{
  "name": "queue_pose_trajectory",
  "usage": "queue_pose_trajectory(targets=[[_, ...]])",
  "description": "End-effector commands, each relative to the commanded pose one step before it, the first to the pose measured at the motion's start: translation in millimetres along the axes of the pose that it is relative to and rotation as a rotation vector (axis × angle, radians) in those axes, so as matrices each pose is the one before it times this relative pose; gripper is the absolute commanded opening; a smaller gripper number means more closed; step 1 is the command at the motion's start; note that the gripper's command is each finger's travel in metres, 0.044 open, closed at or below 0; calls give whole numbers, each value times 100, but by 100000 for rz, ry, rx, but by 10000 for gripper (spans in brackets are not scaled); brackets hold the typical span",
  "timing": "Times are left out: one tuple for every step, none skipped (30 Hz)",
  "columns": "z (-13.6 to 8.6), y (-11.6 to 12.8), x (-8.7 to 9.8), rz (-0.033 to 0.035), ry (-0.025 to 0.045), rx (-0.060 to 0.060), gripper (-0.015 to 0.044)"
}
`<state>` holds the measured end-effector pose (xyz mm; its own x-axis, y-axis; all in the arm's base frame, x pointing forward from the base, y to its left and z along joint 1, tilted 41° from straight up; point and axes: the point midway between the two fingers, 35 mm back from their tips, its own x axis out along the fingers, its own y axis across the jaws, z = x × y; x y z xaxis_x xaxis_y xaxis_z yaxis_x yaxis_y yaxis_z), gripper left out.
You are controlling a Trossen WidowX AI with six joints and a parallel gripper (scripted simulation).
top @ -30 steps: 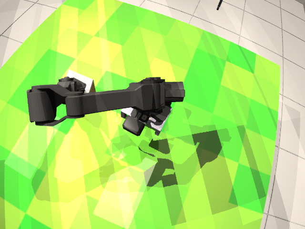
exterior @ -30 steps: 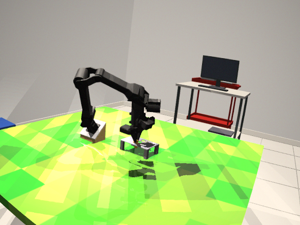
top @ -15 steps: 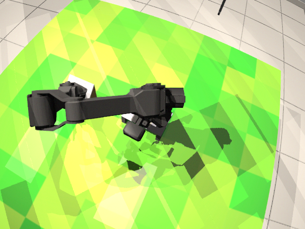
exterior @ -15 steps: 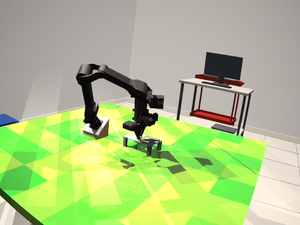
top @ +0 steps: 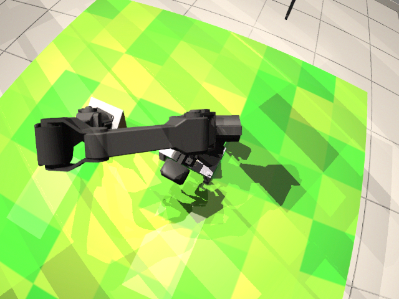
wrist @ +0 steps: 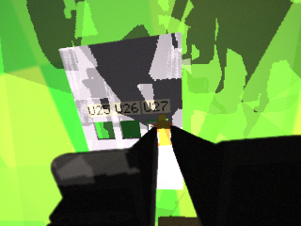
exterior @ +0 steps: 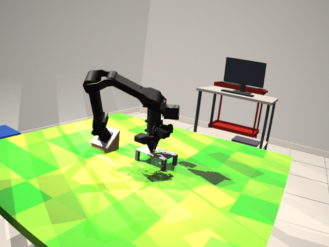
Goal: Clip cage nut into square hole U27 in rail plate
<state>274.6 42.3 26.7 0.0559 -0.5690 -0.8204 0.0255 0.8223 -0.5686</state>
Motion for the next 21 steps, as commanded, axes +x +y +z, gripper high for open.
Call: queue_pose_trajectory(targets=[[-46,14,53,-628,197,-281,32],[-1,12,3,-288,7,4,32],[-1,13,3,-318,7,5,32],[-1,14,3,-330,5,5,32],[-1,14,3,-332,4,4,32],[0,14,3,-333,2,4,32],[0,14,2,-333,0,4,32],[0,14,2,-333,-2,3,32],[0,14,2,-333,-3,3,32],[0,14,2,-333,-5,3,32],[0,14,2,-333,-7,2,32],[0,14,1,-333,-9,2,32],[0,14,1,-333,-10,2,32],[0,12,1,-269,-10,1,32],[1,2,0,-46,1,0,32],[1,5,0,-95,3,-1,32],[2,7,-1,-129,3,-1,32],[5,9,-2,-146,6,-1,32],[6,11,-3,-176,6,-1,32],[7,13,-3,-209,7,-1,32],[12,16,-7,-203,6,-1,32]])
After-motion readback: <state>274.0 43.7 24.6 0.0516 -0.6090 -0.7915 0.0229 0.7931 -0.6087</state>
